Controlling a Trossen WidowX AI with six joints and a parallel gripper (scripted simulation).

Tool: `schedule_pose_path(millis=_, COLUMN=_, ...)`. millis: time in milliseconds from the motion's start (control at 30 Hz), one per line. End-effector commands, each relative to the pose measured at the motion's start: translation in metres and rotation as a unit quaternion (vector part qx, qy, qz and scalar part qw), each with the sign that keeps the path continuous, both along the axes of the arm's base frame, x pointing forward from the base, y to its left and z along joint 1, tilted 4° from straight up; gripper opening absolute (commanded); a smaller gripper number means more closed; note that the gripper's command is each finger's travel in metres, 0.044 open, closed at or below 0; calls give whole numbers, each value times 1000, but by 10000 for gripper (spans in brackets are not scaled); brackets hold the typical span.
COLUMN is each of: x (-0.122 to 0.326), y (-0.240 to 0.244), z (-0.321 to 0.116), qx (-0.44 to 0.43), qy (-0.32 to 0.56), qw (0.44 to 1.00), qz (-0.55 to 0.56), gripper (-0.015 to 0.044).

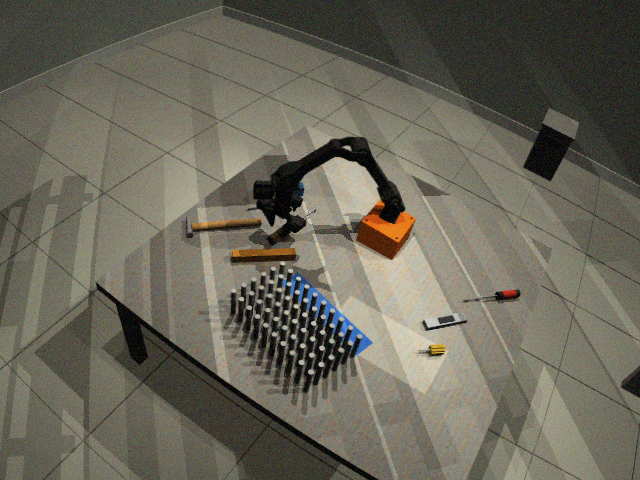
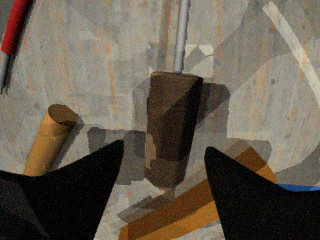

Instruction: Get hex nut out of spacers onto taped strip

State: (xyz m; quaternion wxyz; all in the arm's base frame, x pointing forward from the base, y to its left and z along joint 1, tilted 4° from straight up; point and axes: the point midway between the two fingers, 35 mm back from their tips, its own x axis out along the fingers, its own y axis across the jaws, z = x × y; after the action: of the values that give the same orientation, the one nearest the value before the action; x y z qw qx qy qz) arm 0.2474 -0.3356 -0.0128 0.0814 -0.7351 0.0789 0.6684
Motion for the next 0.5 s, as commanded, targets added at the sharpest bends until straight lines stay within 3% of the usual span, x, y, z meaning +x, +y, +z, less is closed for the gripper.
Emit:
schedule_pose_path(millis=0, x=-1, y=3, z=-13, qx=9, qy=3, qw=1000, qz=-1, gripper=280)
schedule_pose_path(millis=467, x=1, y=4, z=-35, qx=9, qy=3, qw=1000, qz=-3, gripper=280)
